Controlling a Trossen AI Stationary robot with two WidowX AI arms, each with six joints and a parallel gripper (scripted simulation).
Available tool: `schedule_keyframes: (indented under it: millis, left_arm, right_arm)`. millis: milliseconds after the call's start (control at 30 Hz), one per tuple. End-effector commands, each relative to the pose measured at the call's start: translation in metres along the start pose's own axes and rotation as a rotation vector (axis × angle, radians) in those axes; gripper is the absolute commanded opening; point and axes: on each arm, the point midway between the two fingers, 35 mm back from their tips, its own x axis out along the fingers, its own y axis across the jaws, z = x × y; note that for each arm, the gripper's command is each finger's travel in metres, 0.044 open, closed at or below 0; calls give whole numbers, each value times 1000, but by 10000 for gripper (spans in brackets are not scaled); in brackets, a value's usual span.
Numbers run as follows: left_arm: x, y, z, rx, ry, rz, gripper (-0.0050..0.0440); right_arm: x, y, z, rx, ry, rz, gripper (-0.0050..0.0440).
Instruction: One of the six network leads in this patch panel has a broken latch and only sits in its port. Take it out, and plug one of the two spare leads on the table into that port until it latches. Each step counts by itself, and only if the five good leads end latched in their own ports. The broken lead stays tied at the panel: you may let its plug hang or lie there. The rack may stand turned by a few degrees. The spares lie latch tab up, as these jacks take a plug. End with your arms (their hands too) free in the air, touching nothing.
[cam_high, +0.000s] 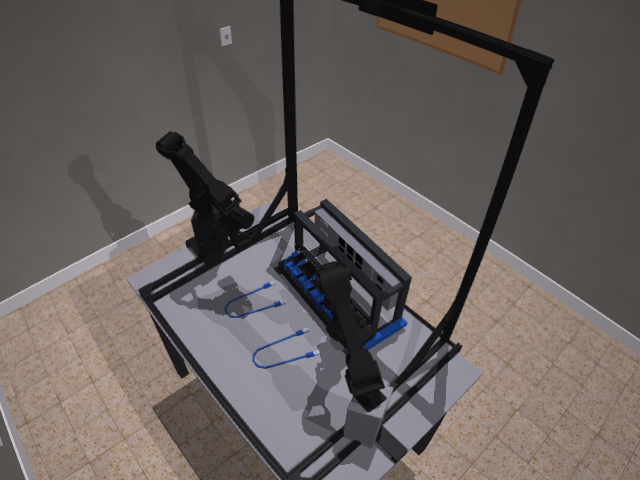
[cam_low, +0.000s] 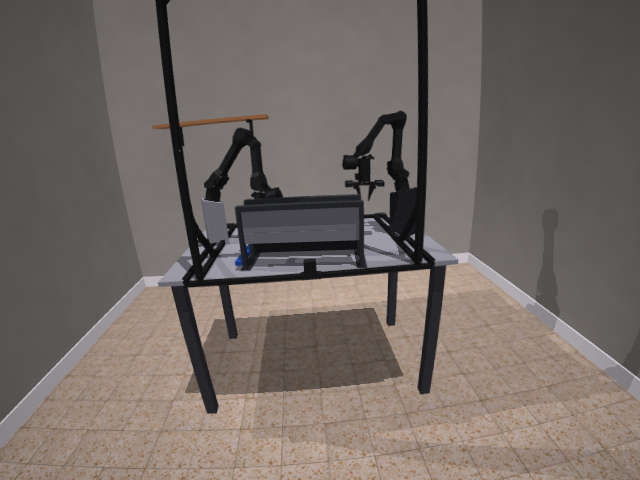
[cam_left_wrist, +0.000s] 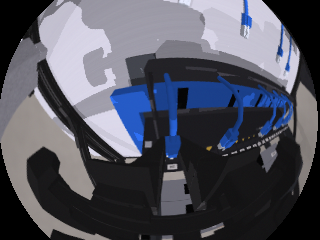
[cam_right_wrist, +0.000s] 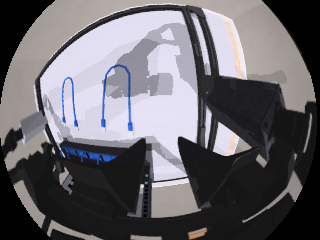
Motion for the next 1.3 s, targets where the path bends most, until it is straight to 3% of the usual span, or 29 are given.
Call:
schedule_keyframes:
  millis: [0,267,300,833,867,1267]
  left_arm:
    - [-16,2,32,-50,-72,-9,55]
    - [-16,2,32,-50,-72,-9,55]
    - [-20,2,35,8,8,0,55]
    - [-20,2,35,8,8,0,55]
    - [3,0,-3,71,75,6,55]
    - [3,0,-3,71,75,6,55]
  right_arm:
    - [0,0,0,0,0,0,176]
    - [0,0,0,0,0,0,176]
    - [0,0,0,0,0,0,176]
    - [0,0,0,0,0,0,176]
    - [0,0,0,0,0,0,176]
    - [0,0,0,0,0,0,176]
